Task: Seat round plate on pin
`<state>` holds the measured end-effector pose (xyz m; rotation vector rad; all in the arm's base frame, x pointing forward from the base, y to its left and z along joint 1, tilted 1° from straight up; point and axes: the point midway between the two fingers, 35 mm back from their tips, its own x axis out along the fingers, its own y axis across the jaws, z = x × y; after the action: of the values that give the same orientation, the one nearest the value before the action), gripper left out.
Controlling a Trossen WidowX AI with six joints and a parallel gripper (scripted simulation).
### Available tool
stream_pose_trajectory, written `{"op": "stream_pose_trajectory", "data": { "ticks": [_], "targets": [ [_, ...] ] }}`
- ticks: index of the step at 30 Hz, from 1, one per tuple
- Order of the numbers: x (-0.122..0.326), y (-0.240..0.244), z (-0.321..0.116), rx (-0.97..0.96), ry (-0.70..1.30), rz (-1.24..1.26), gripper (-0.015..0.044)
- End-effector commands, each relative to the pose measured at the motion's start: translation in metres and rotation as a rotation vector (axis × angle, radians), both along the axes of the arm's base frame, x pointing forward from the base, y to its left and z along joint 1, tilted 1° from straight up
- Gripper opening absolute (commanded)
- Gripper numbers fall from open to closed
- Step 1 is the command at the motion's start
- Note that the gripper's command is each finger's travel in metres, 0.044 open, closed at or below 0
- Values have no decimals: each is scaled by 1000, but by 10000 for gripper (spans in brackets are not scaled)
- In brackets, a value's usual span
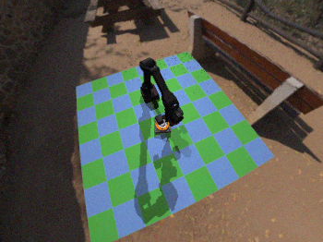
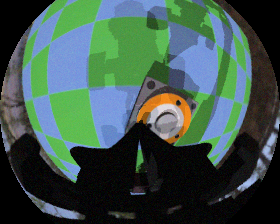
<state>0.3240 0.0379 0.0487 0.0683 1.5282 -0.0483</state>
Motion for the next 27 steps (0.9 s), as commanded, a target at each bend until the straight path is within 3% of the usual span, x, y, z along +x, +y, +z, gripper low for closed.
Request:
{"op": "stream_pose_trajectory", "data": {
  "ticks": [1, 27],
  "targets": [
    [-3, 1, -21, 3, 14, 5, 0],
    [-26, 2, -27, 3, 17, 5, 0]
  ]
}}
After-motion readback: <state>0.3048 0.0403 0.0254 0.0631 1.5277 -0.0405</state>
